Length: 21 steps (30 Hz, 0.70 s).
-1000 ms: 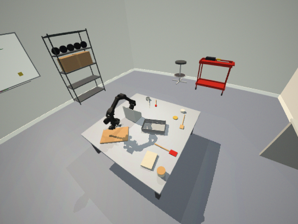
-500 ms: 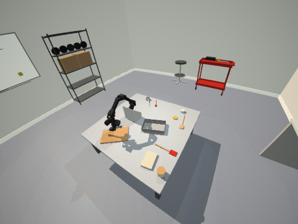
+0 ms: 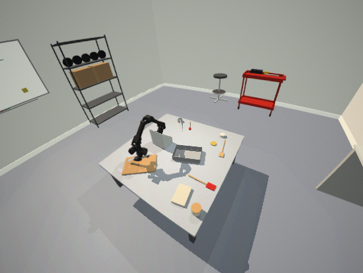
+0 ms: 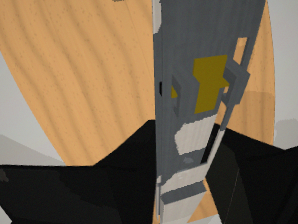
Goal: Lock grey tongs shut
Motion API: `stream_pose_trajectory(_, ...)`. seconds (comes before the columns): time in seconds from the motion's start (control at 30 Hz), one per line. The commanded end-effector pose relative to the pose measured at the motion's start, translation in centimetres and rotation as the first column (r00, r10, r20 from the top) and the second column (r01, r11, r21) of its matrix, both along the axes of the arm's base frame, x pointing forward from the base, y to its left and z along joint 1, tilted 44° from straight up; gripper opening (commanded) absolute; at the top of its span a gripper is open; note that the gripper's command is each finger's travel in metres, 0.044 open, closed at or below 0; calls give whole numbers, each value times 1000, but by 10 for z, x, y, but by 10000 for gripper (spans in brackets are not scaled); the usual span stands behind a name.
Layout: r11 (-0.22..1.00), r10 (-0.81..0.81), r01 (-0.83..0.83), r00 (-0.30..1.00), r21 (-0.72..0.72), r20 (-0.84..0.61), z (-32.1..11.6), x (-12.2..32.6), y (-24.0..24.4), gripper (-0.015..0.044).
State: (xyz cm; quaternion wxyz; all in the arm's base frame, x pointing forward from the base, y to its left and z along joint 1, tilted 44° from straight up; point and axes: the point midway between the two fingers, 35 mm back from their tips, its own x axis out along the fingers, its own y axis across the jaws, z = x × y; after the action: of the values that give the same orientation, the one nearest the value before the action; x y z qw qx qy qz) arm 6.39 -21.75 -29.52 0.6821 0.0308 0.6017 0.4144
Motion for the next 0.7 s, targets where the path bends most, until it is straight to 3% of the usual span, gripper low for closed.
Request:
stream_pose_trajectory(0.0,1000,-6,6,1000,-2,2,-5,0,8,-150)
stream_pose_trajectory(0.67,1000,-7,7,1000,-23,5,-19,-3,26,-150)
